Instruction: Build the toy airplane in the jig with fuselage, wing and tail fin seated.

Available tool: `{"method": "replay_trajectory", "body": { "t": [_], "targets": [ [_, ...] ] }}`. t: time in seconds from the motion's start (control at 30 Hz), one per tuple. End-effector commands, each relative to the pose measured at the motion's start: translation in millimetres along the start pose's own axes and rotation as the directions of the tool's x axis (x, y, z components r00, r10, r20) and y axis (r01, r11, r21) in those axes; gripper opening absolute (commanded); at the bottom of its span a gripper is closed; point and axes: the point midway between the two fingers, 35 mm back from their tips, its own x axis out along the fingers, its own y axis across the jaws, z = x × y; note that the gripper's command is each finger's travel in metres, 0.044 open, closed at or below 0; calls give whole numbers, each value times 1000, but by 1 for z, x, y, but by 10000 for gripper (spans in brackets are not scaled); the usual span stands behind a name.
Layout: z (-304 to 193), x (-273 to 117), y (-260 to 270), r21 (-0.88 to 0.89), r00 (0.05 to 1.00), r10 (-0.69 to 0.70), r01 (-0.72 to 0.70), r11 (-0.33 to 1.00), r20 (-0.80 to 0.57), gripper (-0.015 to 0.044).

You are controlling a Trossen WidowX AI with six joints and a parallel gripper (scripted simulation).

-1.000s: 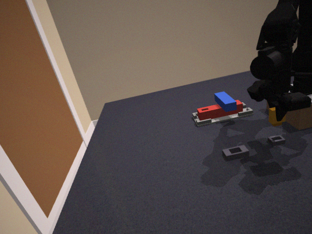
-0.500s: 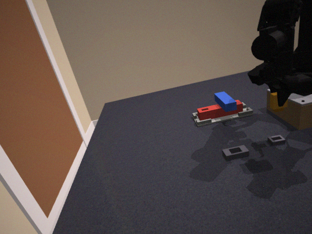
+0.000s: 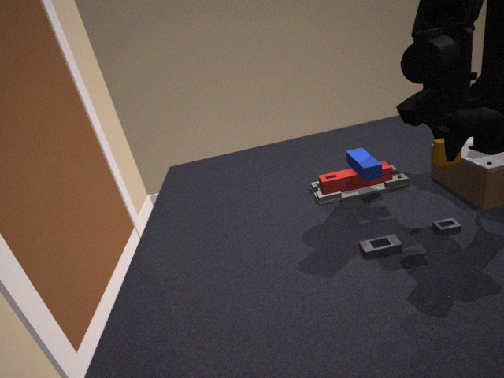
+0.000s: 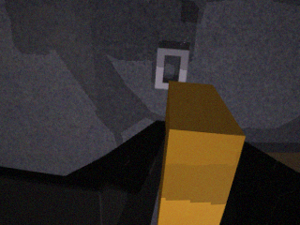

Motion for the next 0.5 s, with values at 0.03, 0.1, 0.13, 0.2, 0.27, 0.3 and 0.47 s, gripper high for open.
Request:
{"method": "replay_trajectory", "body": {
  "t": [0.03, 0.1, 0.13, 0.2, 0.27, 0.3, 0.47],
  "targets": [
    [13, -2, -4, 3, 1000, 0, 0, 1000, 11, 0],
    [17, -2, -6, 1, 1000, 0, -1, 1000, 12, 0],
    [19, -1, -7, 1, 1000, 1, -1, 1000, 12, 0],
    [23, -1, -9, 0, 1000, 1, -1, 1000, 12, 0],
    [28, -1, -11, -2, 1000, 1, -1, 1000, 12, 0],
    [30, -1, -12, -2, 1000, 1, -1, 1000, 13, 0],
    [41, 0, -19, -5, 1000, 0, 0, 1000, 14, 0]
  ]
}}
